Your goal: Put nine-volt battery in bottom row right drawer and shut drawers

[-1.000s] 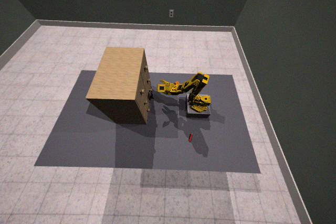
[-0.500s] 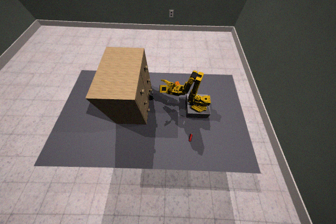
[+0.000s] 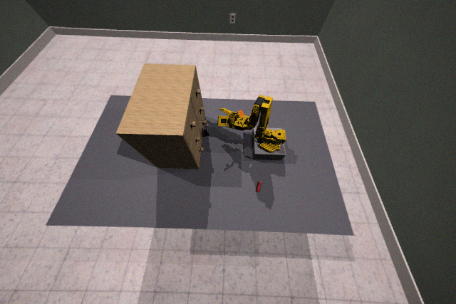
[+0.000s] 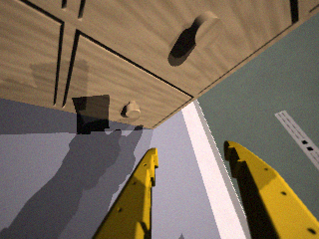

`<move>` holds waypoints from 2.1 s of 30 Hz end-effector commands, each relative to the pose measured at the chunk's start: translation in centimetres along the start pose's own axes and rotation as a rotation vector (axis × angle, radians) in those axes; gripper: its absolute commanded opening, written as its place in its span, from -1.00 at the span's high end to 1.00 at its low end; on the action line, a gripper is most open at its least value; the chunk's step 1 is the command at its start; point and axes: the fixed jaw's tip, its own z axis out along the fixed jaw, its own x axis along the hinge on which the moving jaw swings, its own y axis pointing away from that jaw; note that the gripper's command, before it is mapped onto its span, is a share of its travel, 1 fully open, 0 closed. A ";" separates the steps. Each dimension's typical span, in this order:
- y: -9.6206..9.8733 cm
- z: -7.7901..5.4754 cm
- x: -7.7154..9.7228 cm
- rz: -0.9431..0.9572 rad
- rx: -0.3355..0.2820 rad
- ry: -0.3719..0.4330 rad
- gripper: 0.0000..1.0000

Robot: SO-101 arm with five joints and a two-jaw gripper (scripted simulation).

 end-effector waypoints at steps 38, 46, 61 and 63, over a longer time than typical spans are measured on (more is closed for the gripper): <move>3.1 4.5 1.1 -0.029 -0.045 -0.025 0.57; 3.1 4.5 1.1 -0.029 -0.045 -0.025 0.57; 3.2 4.5 1.1 -0.030 -0.048 -0.028 0.57; 3.3 4.5 1.1 -0.030 -0.048 -0.029 0.57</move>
